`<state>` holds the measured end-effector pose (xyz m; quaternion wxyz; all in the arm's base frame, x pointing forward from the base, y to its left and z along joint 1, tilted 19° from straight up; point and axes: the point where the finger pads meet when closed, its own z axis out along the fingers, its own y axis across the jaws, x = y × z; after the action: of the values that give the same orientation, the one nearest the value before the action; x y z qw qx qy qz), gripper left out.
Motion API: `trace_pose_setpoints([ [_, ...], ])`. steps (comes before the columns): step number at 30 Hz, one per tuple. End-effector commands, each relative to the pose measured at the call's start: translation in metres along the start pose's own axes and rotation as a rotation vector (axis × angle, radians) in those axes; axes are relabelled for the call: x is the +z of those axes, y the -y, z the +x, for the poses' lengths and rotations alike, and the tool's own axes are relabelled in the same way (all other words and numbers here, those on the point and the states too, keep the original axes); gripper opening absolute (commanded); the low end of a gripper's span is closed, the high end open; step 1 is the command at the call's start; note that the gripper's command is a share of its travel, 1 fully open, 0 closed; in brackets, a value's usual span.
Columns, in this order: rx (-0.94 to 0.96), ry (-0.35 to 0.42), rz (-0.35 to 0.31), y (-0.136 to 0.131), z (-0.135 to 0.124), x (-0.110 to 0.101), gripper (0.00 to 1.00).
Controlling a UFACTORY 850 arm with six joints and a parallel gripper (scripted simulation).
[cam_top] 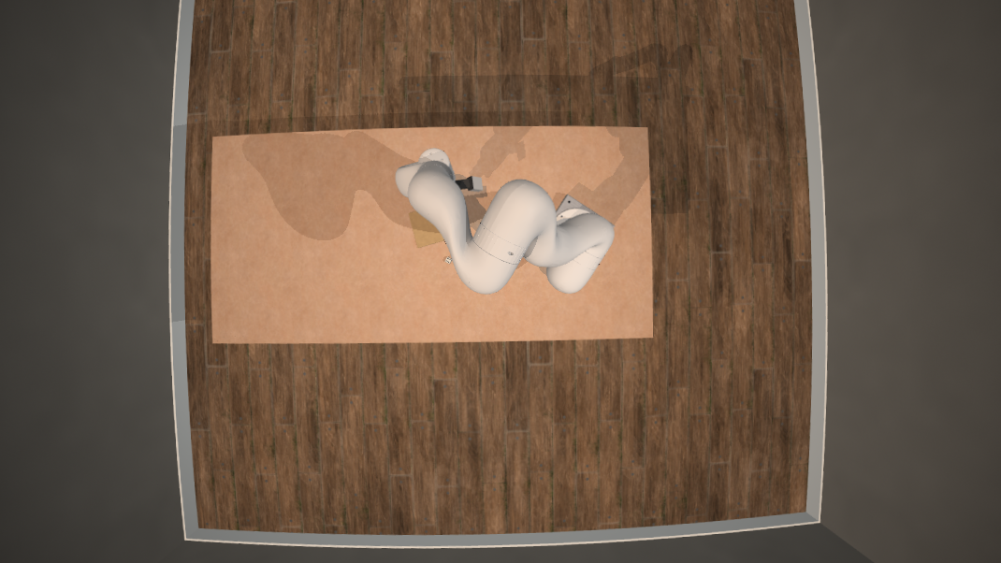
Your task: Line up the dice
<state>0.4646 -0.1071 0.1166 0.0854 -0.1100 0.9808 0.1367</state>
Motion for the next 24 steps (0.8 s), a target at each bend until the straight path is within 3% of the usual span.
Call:
trace_pose_setpoints([
  [1, 0.000, 0.001, 0.001, 0.000, -0.001, -0.001, 0.15],
  [9, 0.035, 0.000, 0.002, -0.016, -0.021, -0.002, 0.15],
  [12, 0.108, 0.001, 0.002, -0.056, -0.063, -0.003, 0.15],
  [17, 0.160, 0.002, 0.001, -0.087, -0.090, -0.004, 0.15],
  [24, 0.166, 0.002, 0.001, -0.091, -0.093, -0.004, 0.15],
])
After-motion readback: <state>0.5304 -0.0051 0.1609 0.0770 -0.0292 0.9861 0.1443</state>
